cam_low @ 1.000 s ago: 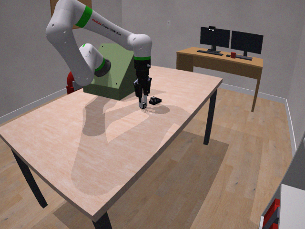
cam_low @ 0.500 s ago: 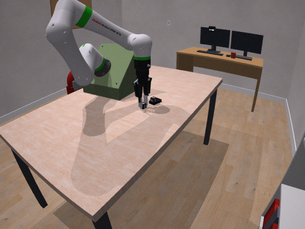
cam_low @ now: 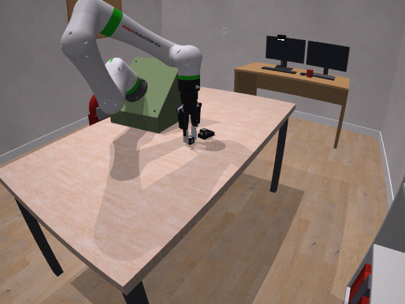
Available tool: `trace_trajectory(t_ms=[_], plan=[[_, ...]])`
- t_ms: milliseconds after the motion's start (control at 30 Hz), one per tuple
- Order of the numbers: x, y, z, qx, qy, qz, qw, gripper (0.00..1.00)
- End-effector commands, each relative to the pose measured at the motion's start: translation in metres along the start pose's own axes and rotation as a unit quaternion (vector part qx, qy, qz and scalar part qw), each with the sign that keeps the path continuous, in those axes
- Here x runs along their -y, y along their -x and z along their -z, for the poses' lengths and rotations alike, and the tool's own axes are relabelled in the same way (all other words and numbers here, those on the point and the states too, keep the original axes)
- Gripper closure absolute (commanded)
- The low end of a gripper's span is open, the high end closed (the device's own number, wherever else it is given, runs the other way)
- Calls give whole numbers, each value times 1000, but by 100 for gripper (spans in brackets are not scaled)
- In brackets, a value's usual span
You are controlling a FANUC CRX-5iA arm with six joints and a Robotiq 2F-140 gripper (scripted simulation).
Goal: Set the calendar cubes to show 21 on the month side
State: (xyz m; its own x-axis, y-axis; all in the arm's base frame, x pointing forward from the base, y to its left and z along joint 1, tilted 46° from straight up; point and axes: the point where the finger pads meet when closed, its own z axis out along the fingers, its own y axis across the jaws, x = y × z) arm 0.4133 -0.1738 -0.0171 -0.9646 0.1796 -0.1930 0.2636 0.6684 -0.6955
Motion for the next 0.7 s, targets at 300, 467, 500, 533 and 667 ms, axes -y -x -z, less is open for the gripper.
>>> trace_trajectory(t_ms=[300, 467, 500, 533, 667], plan=[[0, 0, 13, 0, 0, 0, 1000, 72], [0, 0, 37, 0, 0, 0, 1000, 72], [0, 0, 42, 0, 0, 0, 1000, 72], [0, 0, 48, 0, 0, 0, 1000, 72], [0, 0, 59, 0, 0, 0, 1000, 72]])
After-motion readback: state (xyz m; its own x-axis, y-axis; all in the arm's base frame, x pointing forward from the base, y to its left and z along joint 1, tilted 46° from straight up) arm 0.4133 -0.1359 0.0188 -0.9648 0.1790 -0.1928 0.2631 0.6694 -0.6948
